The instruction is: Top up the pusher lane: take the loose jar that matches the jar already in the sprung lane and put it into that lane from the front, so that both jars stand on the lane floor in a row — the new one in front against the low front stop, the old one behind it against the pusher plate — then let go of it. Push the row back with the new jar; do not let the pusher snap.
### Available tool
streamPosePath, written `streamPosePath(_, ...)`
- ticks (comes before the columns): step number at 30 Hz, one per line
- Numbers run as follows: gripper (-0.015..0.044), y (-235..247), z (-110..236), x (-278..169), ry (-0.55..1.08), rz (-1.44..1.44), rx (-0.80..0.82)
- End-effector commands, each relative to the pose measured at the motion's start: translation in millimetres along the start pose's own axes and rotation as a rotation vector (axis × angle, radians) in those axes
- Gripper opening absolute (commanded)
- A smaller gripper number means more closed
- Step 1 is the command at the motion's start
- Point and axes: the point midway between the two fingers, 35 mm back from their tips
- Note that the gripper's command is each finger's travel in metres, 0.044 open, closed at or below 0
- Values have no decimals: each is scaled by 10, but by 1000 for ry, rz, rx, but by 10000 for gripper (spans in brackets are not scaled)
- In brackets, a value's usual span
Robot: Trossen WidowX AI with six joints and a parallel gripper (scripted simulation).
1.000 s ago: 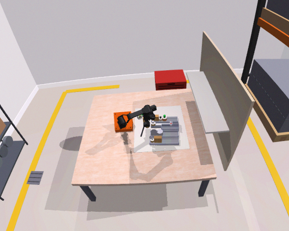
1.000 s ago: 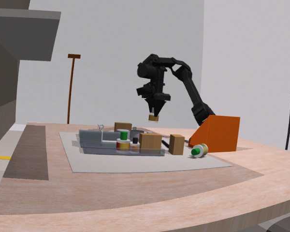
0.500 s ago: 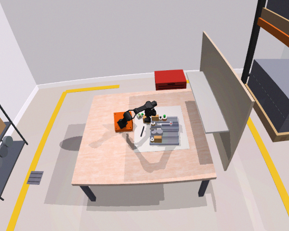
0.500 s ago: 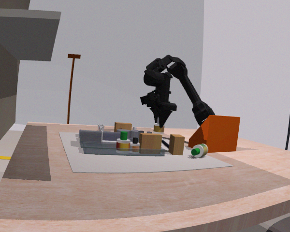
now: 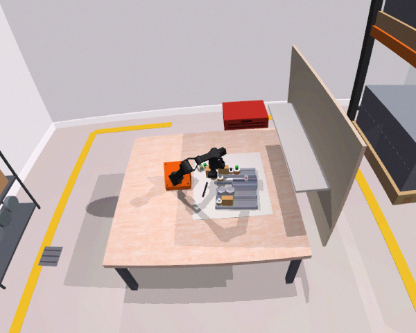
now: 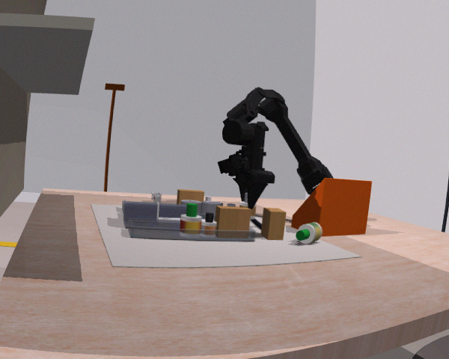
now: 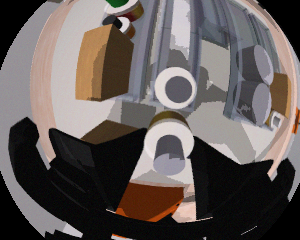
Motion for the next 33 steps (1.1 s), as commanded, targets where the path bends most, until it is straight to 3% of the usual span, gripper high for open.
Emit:
streamPosePath(1, 0, 5, -55, -24, 5, 13, -8)
streamPosePath(33, 0, 5, -55, 88, 5, 12, -8)
Point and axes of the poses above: the point midway between the two fingers, 35 mm back from their tips, its own z axis back along the fingers, its own y axis across the jaws, x = y × z, and after that the axes turned 3 degrees about z, right-handed
